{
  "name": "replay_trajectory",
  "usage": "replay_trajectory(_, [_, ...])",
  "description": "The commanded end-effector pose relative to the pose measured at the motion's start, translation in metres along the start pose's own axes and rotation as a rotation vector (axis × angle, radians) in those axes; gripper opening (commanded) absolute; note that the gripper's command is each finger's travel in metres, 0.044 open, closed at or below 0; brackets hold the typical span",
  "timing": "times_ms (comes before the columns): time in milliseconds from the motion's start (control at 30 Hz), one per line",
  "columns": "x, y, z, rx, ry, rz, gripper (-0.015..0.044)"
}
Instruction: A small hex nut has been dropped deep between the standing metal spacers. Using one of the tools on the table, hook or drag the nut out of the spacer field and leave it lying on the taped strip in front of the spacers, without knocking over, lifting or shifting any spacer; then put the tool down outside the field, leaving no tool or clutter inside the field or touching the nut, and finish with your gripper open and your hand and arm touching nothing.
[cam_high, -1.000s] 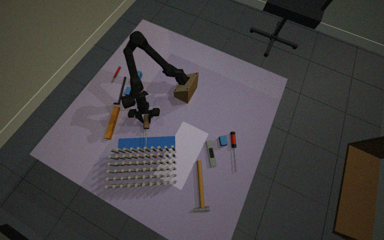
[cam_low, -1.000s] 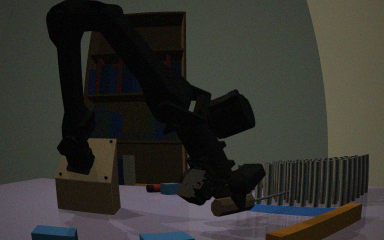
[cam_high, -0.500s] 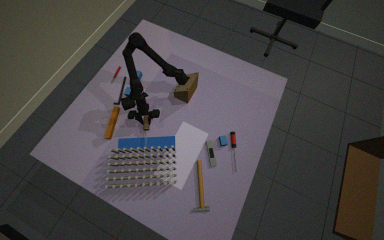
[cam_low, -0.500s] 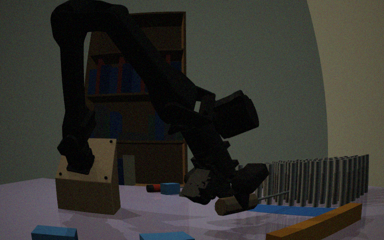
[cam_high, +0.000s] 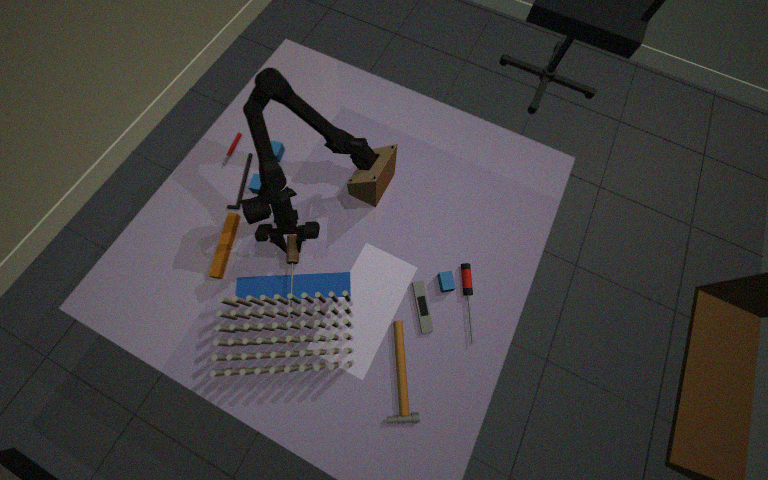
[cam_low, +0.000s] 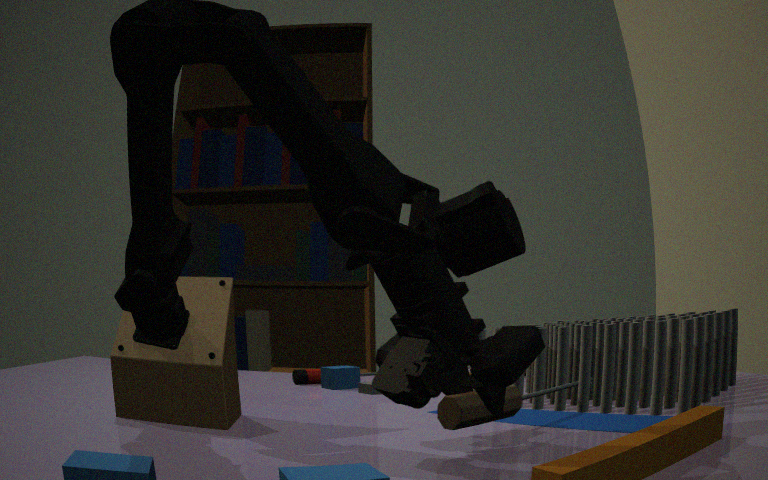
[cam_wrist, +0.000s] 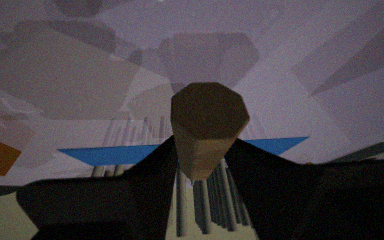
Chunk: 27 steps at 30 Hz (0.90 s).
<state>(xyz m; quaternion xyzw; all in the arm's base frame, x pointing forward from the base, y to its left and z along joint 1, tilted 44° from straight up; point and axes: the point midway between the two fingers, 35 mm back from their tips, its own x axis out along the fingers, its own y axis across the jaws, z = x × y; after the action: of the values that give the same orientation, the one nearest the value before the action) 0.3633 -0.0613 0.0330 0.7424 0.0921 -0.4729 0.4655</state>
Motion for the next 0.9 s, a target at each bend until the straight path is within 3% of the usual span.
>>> replay_trajectory(0, [0.0, 0.005, -0.007, 0.004, 0.012, 0.014, 0.0])
replay_trajectory(867, [0.009, 0.005, -0.022, 0.005, 0.013, 0.014, 0.0])
